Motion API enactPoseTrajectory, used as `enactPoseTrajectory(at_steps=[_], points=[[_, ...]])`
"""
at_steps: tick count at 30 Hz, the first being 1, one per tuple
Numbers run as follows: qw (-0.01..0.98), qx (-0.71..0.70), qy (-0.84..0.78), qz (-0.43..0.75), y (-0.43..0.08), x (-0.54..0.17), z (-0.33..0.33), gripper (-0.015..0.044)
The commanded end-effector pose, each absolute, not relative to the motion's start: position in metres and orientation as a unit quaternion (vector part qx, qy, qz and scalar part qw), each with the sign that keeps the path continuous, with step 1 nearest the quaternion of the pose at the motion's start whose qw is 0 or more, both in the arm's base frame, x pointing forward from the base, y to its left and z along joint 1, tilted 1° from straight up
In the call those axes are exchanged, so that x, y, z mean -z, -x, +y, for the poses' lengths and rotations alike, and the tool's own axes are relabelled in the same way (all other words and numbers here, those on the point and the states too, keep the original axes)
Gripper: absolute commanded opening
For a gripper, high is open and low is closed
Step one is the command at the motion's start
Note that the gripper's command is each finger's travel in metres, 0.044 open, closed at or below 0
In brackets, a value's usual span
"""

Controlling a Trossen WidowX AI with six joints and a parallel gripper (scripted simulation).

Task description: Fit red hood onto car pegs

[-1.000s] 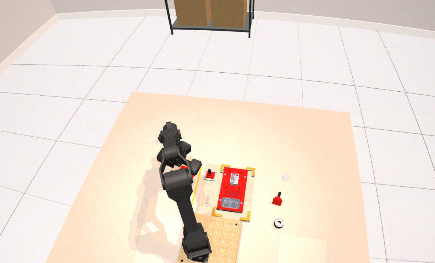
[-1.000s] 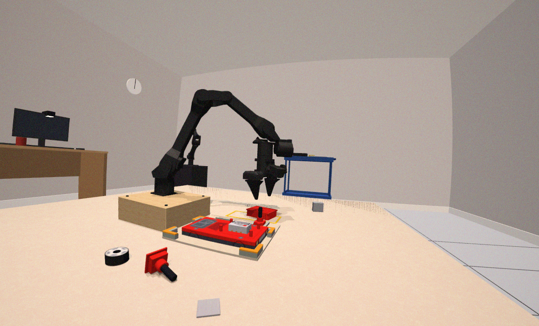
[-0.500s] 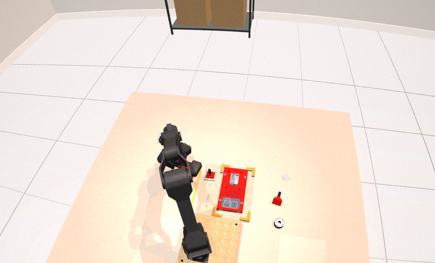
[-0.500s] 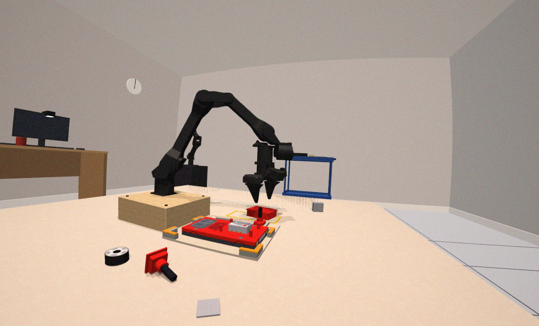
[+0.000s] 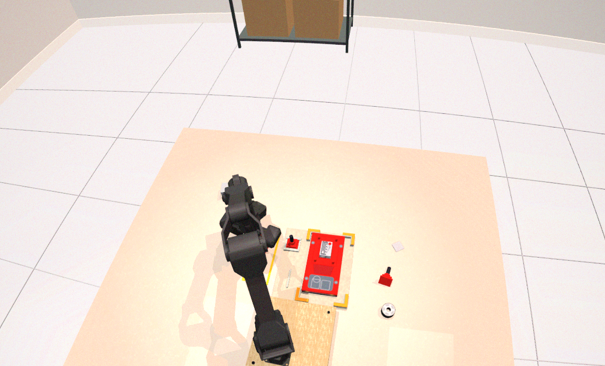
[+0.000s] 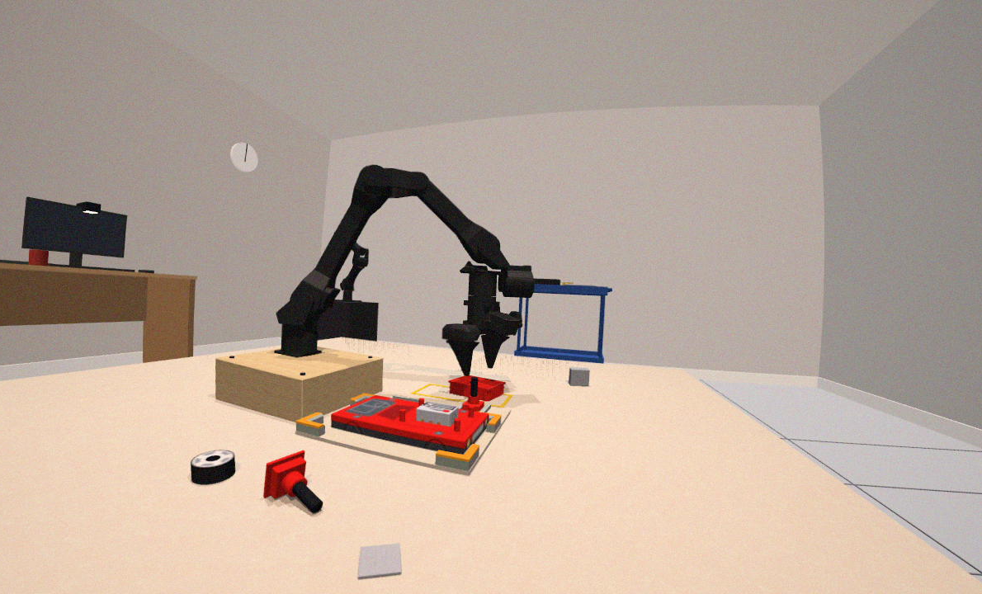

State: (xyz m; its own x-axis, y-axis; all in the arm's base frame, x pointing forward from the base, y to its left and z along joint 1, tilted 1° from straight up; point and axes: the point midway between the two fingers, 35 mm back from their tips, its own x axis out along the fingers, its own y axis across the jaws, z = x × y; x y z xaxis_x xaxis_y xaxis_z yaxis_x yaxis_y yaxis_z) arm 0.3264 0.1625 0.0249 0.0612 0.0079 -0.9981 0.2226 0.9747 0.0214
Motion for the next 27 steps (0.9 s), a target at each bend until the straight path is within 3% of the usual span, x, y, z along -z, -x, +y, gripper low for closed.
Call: enactPoseTrajectory(at_steps=[1,27], points=[[0.72,0.076,-0.086,0.685,-0.325,-0.019,0.162,0.044],[0.72,0.076,-0.086,0.685,-0.325,-0.004,0.163,0.044]])
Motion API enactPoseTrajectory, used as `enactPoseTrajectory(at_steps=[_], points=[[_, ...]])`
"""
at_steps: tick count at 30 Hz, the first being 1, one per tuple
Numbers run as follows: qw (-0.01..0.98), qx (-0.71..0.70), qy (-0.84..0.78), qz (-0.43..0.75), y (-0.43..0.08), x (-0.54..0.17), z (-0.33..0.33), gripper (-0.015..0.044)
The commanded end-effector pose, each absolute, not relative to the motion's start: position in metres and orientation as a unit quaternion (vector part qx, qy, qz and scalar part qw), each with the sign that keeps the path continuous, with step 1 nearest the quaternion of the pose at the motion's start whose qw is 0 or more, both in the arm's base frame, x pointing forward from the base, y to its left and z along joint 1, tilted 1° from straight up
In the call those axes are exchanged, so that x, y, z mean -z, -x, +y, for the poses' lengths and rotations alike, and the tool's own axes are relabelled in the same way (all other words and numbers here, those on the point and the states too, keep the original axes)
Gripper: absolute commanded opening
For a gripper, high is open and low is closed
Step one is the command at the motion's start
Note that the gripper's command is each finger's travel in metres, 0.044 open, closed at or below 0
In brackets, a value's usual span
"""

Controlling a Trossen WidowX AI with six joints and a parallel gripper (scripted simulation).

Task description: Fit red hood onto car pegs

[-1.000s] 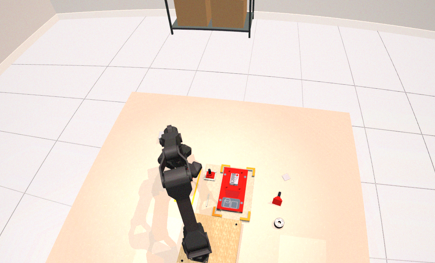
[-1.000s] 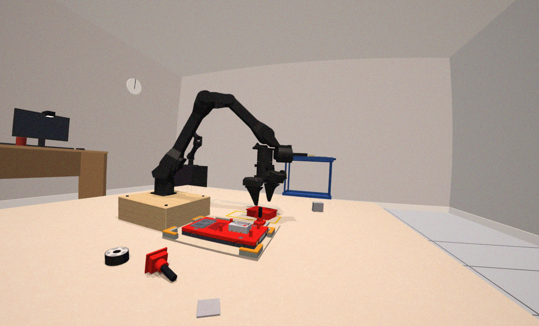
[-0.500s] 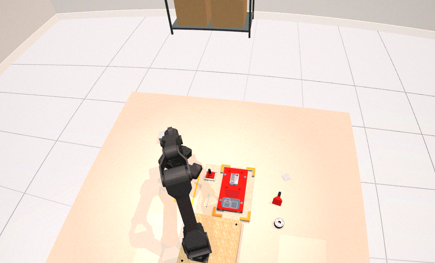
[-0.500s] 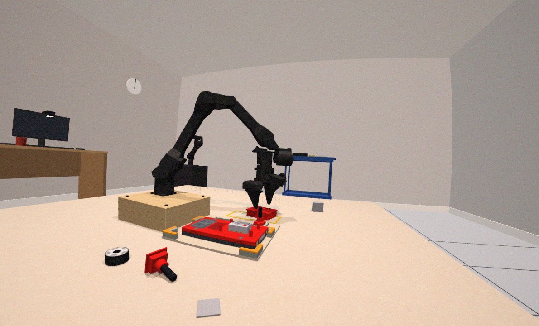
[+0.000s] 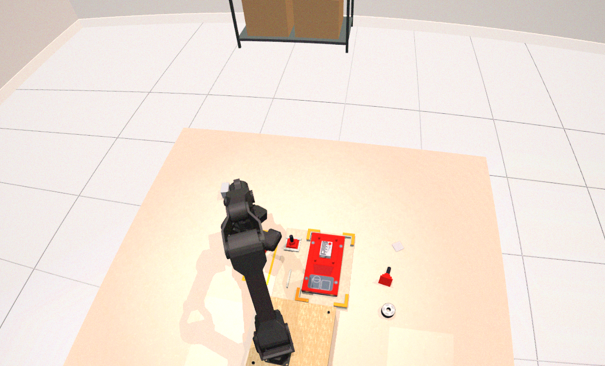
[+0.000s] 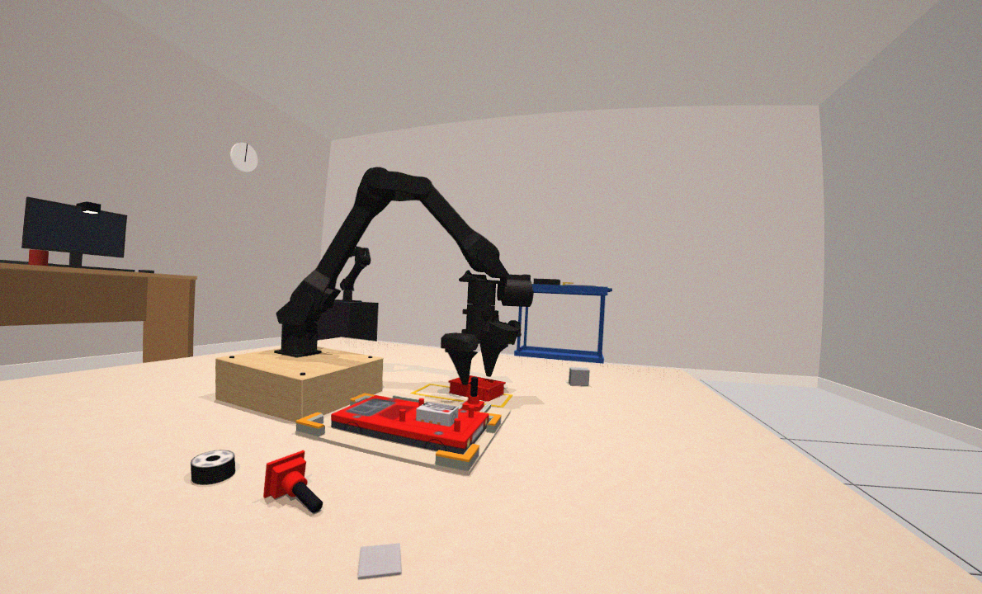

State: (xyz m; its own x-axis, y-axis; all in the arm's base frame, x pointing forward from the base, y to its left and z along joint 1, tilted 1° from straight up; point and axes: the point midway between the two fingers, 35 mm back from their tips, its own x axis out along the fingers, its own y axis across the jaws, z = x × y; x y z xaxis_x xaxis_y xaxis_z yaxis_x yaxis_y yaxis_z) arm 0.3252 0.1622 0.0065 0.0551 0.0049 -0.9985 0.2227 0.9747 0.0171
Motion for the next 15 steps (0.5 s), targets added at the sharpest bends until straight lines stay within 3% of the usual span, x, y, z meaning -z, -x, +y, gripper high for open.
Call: enactPoseTrajectory(at_steps=[1,15], points=[[0.72,0.076,-0.086,0.685,-0.3247,-0.0036,0.1628,0.044],[0.72,0.076,-0.086,0.685,-0.3251,0.0033,0.1629,0.044]])
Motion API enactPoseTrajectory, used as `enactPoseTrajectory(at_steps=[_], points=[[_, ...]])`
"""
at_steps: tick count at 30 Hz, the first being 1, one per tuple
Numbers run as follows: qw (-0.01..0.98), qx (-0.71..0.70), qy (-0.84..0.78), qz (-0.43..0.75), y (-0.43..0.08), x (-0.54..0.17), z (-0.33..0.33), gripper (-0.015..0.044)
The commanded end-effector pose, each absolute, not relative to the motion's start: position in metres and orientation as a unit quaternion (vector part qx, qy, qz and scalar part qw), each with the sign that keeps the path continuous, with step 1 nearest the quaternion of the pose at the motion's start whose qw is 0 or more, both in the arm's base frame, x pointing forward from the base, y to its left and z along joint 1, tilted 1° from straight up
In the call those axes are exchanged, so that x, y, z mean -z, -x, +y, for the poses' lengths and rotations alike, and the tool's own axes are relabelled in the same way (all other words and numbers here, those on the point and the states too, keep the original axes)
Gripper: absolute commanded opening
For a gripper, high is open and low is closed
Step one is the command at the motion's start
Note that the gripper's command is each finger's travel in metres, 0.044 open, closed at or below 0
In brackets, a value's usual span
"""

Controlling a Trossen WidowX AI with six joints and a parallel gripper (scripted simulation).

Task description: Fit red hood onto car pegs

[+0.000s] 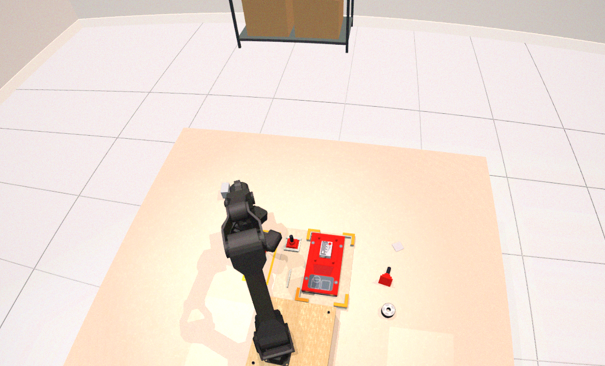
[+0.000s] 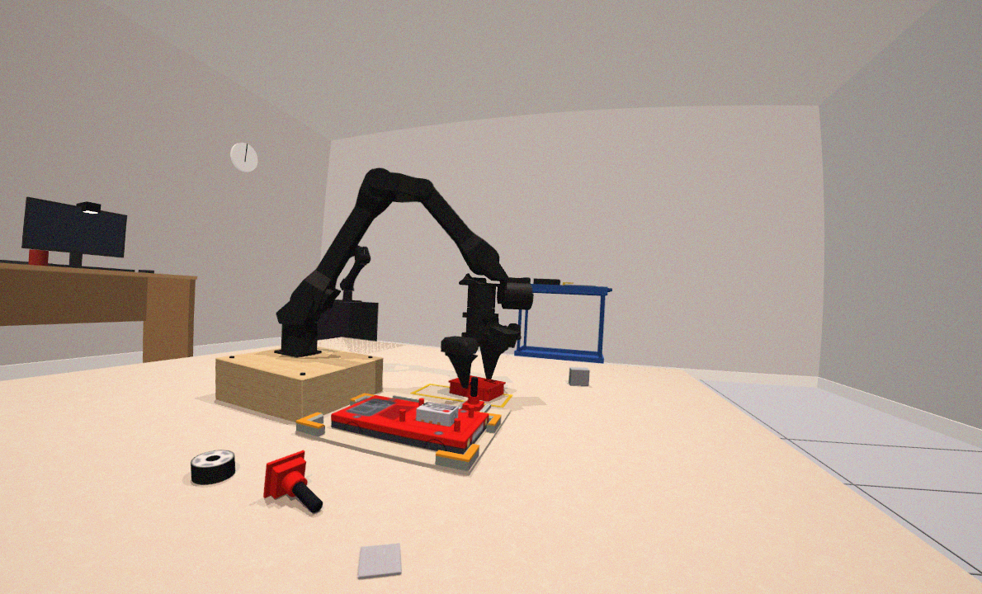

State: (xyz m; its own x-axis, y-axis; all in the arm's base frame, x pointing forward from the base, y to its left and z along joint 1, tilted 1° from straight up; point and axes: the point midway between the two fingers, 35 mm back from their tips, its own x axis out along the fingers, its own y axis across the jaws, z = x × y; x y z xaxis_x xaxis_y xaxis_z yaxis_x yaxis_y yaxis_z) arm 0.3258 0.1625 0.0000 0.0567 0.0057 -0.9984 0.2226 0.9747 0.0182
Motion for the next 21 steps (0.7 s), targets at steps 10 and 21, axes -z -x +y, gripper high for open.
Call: enactPoseTrajectory(at_steps=[10,21], points=[[0.72,0.076,-0.086,0.685,-0.3253,0.0082,0.1629,0.044],[0.72,0.076,-0.086,0.685,-0.3254,0.0136,0.1629,0.044]])
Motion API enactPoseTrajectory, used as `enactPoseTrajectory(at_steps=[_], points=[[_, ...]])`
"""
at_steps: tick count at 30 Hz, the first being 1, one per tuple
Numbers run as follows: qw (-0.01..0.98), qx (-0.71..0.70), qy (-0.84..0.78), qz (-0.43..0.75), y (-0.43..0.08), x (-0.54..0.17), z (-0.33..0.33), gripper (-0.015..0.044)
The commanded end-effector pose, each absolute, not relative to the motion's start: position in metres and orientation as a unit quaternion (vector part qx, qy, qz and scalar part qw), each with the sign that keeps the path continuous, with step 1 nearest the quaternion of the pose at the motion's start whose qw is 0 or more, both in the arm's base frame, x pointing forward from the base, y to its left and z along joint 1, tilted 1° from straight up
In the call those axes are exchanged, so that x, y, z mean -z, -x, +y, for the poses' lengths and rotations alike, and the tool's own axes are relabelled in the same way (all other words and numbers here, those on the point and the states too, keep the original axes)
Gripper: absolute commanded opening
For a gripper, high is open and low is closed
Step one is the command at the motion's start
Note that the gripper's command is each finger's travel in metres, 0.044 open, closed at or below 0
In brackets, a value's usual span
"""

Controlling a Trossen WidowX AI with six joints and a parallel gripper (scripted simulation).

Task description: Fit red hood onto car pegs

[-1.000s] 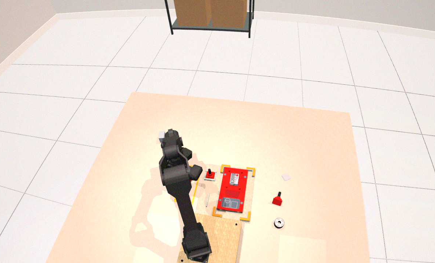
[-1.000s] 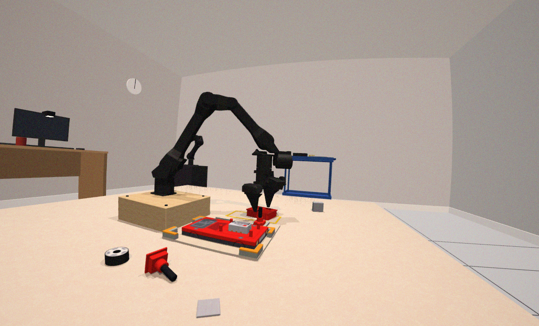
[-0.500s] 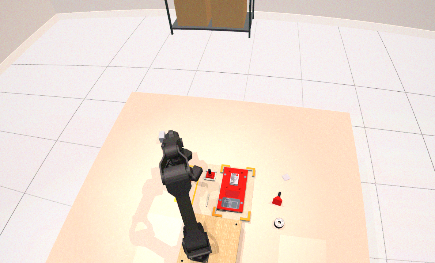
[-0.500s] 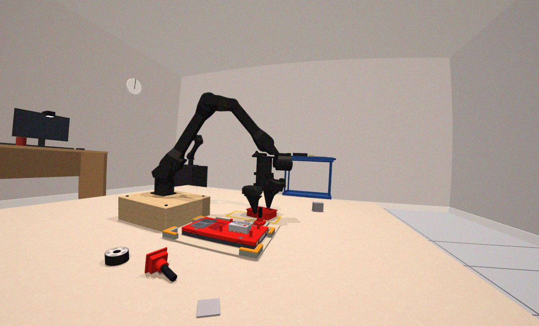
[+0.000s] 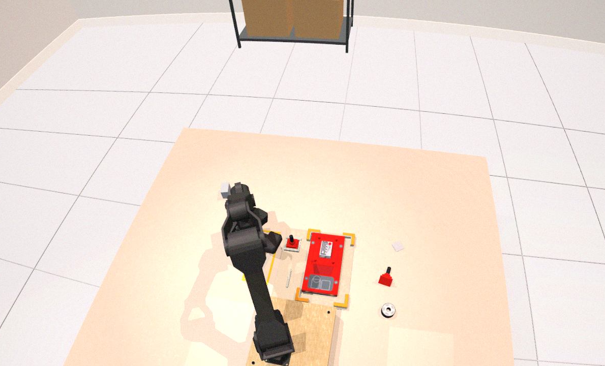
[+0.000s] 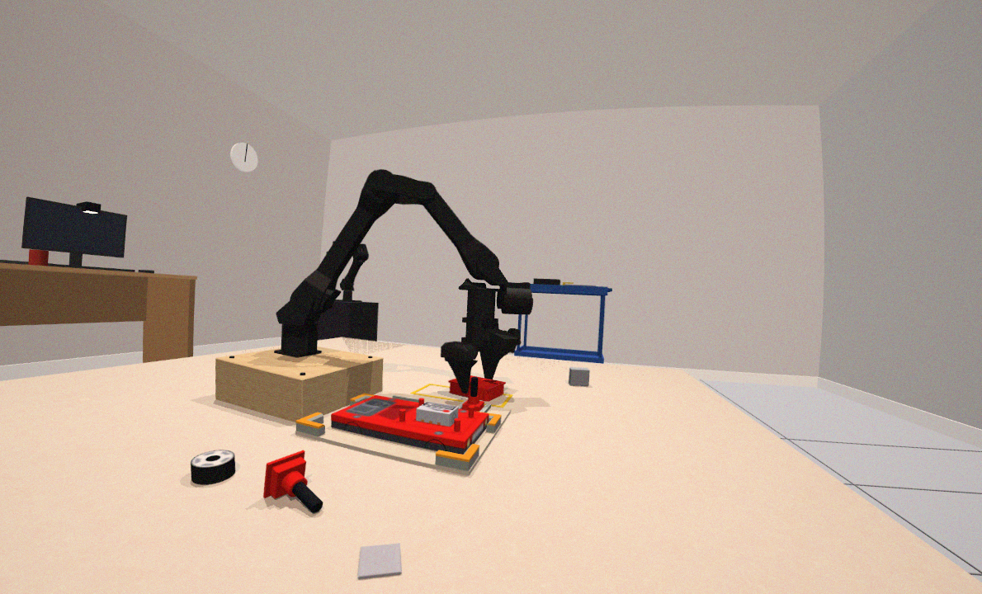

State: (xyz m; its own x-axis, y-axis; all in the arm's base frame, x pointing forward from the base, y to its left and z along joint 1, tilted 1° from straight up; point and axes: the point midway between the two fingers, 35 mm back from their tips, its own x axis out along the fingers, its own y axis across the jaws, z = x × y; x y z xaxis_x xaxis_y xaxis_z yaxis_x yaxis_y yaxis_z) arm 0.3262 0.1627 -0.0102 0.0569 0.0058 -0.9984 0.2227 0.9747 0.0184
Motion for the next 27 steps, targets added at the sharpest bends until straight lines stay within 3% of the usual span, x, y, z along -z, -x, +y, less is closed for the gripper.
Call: enactPoseTrajectory(at_steps=[1,6,14,24,27], points=[[0.72,0.076,-0.086,0.685,-0.325,0.014,0.163,0.044],[0.722,0.075,-0.084,0.683,-0.326,0.011,0.163,0.0309],[0.722,0.075,-0.084,0.683,-0.326,0.011,0.163,0.0255],[0.722,0.075,-0.084,0.683,-0.326,-0.003,0.163,0.0],[0.722,0.075,-0.084,0.683,-0.325,-0.012,0.163,0.0]])
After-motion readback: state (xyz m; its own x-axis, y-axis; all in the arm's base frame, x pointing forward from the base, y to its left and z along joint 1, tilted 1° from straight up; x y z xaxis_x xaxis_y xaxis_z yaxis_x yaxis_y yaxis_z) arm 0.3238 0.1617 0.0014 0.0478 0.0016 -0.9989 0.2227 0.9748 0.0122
